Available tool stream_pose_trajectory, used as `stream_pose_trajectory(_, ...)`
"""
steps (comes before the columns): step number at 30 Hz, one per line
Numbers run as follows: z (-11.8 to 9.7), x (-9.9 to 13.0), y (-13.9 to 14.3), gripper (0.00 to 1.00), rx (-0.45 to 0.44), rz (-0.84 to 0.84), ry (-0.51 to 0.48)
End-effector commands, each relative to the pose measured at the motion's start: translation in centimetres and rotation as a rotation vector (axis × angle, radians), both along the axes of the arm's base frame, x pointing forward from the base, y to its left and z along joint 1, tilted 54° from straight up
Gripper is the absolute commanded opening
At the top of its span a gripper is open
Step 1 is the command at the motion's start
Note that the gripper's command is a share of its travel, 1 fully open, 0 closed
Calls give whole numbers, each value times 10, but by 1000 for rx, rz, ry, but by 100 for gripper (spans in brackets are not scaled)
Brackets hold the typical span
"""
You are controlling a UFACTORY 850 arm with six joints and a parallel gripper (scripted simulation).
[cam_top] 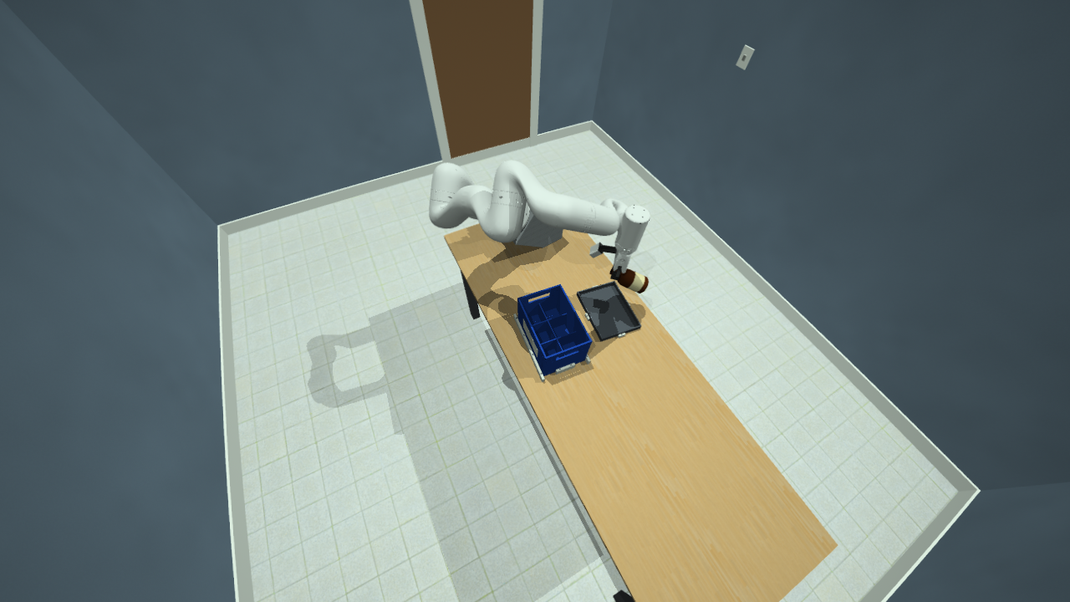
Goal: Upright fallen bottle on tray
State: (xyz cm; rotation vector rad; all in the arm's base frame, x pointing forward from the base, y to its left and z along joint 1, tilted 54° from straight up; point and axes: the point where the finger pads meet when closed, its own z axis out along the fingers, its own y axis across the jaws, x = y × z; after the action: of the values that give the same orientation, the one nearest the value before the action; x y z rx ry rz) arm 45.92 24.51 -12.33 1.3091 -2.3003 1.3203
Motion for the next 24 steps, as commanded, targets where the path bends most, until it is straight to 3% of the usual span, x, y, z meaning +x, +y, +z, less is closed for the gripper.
stream_pose_trajectory(1, 0, 0, 1, 0, 1, 2, 2)
stream_pose_trajectory(14, 0, 0, 1, 0, -2, 8, 9)
stream_pose_trajectory(24, 0, 0, 1, 0, -32, 79, 102)
